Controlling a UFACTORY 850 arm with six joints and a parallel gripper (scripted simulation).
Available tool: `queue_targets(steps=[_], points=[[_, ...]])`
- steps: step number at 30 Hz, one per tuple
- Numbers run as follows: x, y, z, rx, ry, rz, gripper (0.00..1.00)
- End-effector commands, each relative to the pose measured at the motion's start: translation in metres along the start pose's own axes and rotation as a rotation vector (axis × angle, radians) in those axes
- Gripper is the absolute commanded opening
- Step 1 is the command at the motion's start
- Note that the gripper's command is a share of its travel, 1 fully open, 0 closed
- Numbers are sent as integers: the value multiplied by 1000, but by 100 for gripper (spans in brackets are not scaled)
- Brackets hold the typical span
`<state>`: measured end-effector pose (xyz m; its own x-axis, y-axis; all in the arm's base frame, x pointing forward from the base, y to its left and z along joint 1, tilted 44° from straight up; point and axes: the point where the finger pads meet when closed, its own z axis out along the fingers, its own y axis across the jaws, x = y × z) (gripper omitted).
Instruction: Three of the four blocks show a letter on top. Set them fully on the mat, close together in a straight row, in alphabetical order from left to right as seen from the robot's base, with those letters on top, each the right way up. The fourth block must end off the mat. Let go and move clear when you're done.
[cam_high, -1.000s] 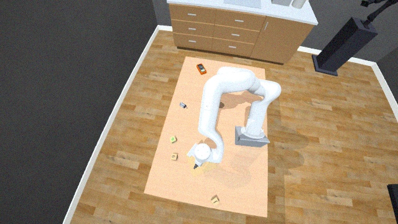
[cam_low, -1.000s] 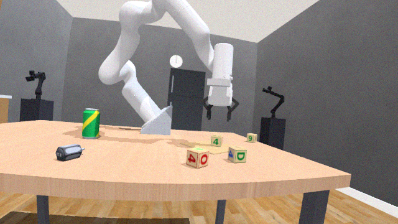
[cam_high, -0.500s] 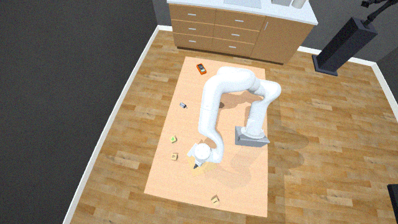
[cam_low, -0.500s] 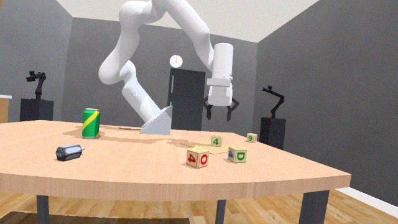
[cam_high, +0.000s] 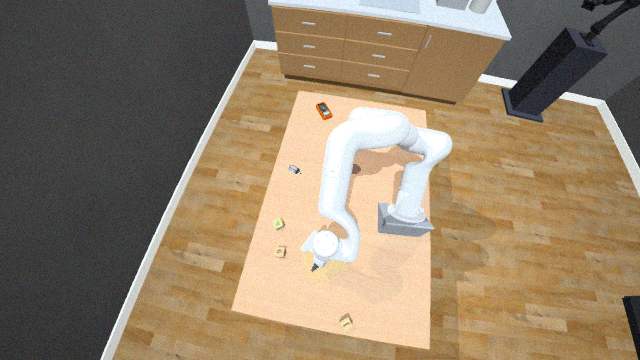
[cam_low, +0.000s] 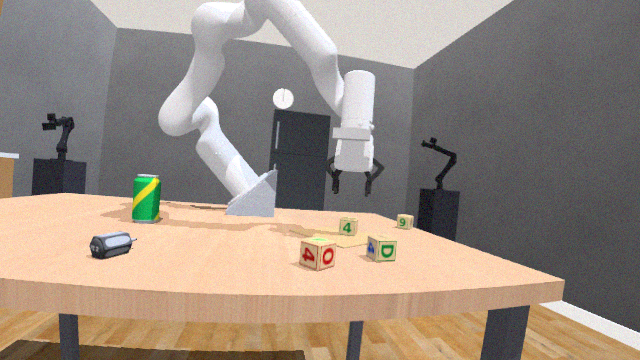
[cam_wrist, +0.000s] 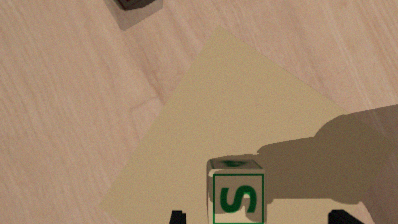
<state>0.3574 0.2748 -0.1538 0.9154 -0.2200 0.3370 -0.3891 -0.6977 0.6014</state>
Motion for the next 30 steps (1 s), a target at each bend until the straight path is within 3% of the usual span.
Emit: queue_targets(steps=[1,30], points=[[0,-1,3,2,1,1,87],[0,-1,39,2,1,1,87]])
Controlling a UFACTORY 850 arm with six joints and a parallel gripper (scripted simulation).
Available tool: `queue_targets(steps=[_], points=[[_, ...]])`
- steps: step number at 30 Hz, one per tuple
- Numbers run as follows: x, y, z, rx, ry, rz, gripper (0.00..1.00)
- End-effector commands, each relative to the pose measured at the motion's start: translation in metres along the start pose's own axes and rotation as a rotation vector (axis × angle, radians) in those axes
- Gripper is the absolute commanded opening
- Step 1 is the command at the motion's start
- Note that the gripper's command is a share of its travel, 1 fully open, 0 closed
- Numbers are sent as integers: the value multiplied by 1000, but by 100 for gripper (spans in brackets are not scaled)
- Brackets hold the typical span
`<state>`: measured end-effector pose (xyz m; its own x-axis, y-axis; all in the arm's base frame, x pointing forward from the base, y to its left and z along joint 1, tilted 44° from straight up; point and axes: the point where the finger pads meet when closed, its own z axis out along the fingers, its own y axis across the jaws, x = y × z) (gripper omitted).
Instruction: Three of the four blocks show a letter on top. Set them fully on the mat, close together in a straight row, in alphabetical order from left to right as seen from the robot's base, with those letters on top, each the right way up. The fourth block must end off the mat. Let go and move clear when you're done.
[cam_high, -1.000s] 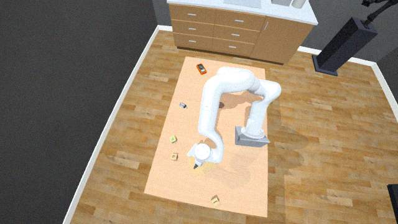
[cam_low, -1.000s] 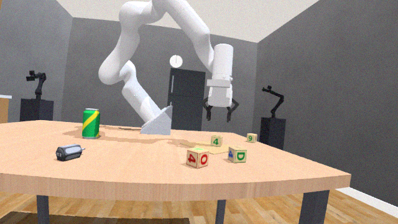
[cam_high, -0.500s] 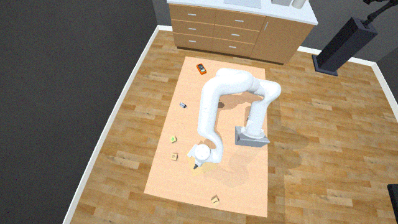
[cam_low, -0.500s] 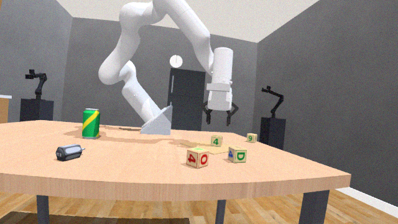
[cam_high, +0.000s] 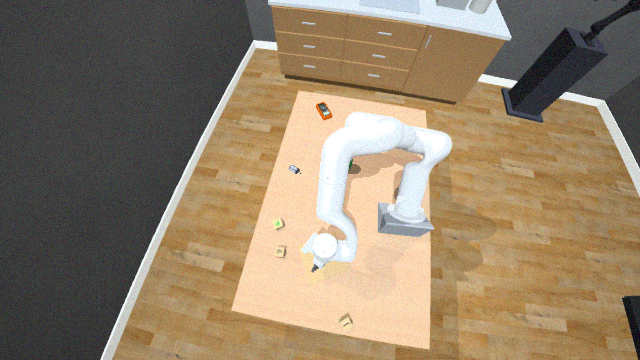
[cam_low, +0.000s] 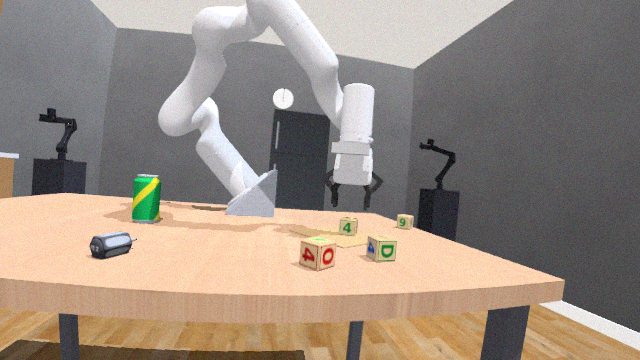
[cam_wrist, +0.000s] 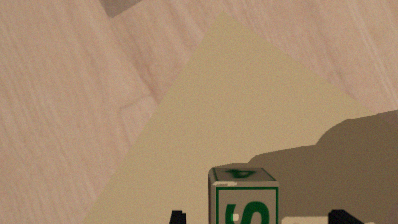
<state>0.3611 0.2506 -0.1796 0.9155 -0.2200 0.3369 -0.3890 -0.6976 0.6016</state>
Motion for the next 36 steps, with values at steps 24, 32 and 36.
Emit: queue_targets(steps=[24,32,36], points=[[1,-1,12,2,1,1,87],[1,-1,12,2,1,1,87],[1,-1,16,2,1,1,87]])
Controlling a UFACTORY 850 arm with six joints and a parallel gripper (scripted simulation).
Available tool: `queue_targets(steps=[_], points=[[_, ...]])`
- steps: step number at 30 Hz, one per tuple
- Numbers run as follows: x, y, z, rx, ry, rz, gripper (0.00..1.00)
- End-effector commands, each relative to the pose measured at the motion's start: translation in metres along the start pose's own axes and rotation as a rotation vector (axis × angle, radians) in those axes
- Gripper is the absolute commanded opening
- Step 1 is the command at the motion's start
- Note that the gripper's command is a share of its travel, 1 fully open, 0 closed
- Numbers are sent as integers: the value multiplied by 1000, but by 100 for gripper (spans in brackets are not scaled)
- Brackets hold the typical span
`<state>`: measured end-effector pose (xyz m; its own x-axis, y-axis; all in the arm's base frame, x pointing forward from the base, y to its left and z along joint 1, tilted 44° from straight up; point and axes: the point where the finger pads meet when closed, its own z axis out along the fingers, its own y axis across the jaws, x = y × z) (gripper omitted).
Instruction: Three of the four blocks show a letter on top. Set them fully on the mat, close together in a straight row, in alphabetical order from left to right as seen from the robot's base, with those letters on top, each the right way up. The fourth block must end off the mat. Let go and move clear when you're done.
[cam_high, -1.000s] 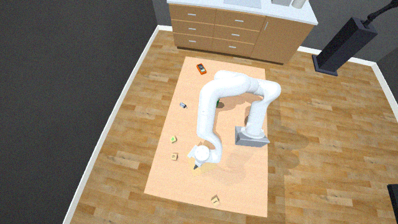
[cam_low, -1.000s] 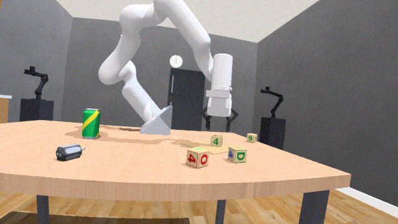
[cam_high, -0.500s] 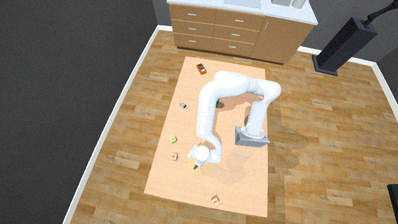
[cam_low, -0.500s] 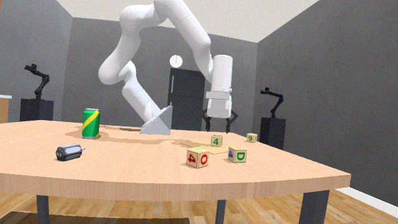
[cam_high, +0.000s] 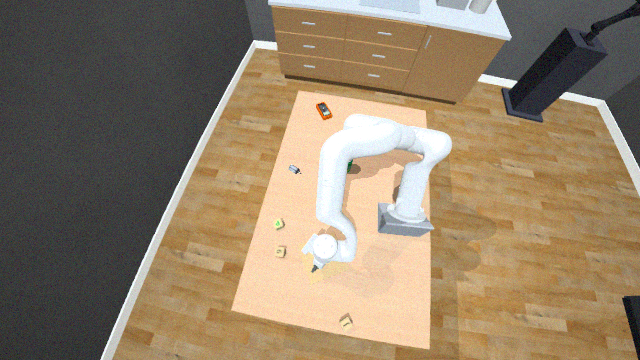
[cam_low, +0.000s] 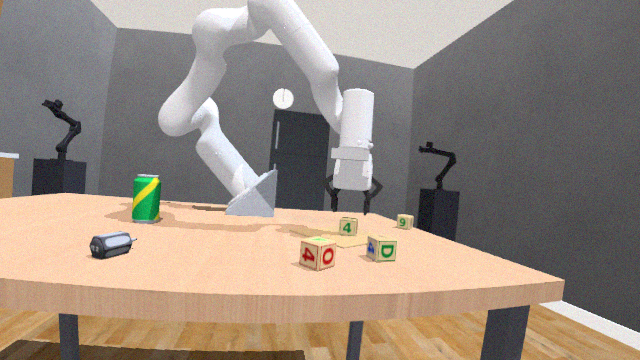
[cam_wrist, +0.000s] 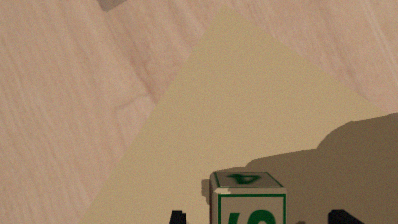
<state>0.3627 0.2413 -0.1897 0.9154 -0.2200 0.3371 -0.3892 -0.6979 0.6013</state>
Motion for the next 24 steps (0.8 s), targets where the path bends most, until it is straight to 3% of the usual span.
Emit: queue_targets(steps=[1,6,17,24], points=[[0,-1,4,2,1,1,87],[0,-1,11,2,1,1,87],[0,-1,43,2,1,1,87],[0,-1,48,2,1,1,87]])
